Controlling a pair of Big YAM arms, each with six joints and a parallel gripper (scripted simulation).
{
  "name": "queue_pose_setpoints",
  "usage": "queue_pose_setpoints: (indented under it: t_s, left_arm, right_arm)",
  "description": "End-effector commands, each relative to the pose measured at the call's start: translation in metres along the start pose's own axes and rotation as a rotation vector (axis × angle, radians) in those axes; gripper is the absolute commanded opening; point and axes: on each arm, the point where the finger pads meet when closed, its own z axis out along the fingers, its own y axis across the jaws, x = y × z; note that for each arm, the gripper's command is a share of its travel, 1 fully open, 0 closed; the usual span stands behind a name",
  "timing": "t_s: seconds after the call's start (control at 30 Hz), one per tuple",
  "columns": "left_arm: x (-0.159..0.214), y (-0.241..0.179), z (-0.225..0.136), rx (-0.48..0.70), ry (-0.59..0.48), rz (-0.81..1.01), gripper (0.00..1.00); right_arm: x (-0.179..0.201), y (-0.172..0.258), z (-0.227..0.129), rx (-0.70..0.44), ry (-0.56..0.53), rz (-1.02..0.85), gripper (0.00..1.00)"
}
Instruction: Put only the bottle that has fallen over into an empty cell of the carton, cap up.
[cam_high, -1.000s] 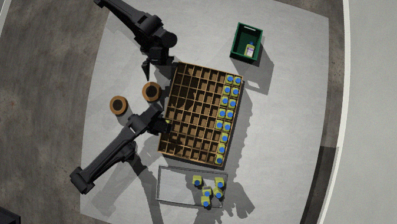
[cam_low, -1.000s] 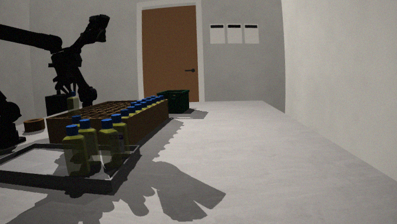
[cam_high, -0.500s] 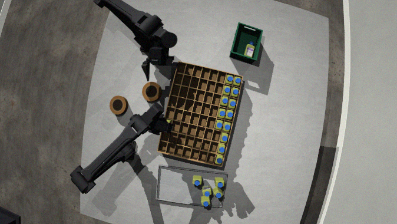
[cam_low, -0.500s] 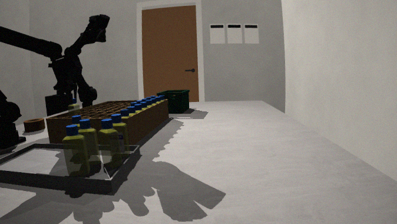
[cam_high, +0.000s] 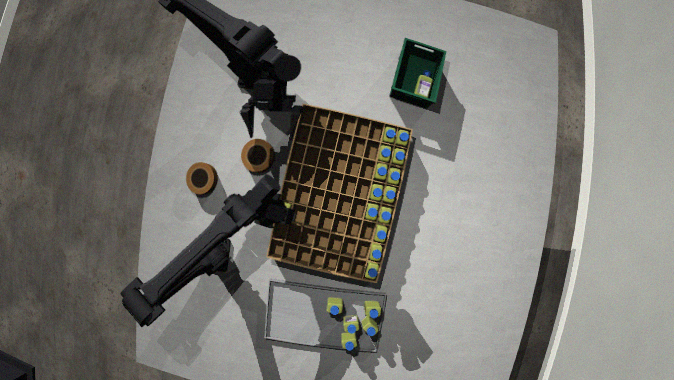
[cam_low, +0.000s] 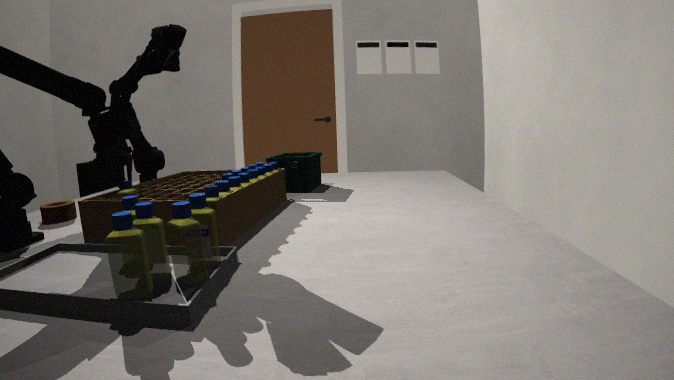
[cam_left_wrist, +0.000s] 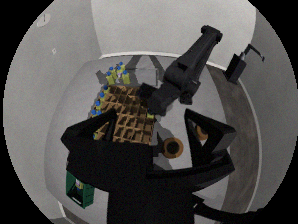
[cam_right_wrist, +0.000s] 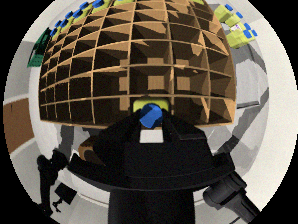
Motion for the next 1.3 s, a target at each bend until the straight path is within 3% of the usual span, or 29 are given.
queue_pose_setpoints:
  t_s: [0.0, 0.13, 0.33, 0.47, 0.63, 0.67, 0.7, 0.97, 1.03, 1.27]
  left_arm:
    - [-0.010, 0.001, -0.003, -0.004, -0.014, 0.018, 1.00]
    - [-0.010, 0.001, -0.003, -0.004, -0.014, 0.018, 1.00]
    - [-0.010, 0.001, -0.003, -0.004, -0.014, 0.018, 1.00]
    - [-0.010, 0.001, -0.003, -0.004, -0.014, 0.018, 1.00]
    - [-0.010, 0.001, -0.003, -0.004, -0.014, 0.018, 1.00]
    - [-0.010, 0.001, -0.003, -0.004, -0.014, 0.018, 1.00]
    - [-0.010, 0.001, -0.003, -0.004, -0.014, 0.018, 1.00]
    - [-0.010, 0.001, -0.003, -0.004, -0.014, 0.018, 1.00]
    - [-0.010, 0.001, -0.003, -0.004, -0.014, 0.018, 1.00]
    - [-0.010, 0.001, -0.003, -0.004, -0.014, 0.018, 1.00]
  right_arm:
    - [-0.010, 0.011, 0.004, -0.029, -0.033, 0.019, 0.21]
    - [-0.003, 0.009, 0.008, -0.026, -0.026, 0.009, 0.21]
    - [-0.025, 0.016, -0.020, -0.062, -0.055, 0.023, 0.21]
    - [-0.025, 0.016, -0.020, -0.062, -0.055, 0.024, 0.66]
    - [-0.014, 0.006, -0.011, -0.038, -0.038, 0.013, 0.66]
    - [-0.021, 0.009, -0.017, -0.050, -0.048, 0.023, 0.77]
    - [-0.028, 0.012, -0.024, -0.066, -0.060, 0.031, 0.78]
    - [-0.033, 0.016, -0.059, -0.112, -0.084, 0.051, 0.78]
    - [-0.033, 0.015, -0.065, -0.112, -0.085, 0.051, 1.00]
    - [-0.031, 0.014, -0.095, -0.116, -0.083, 0.053, 1.00]
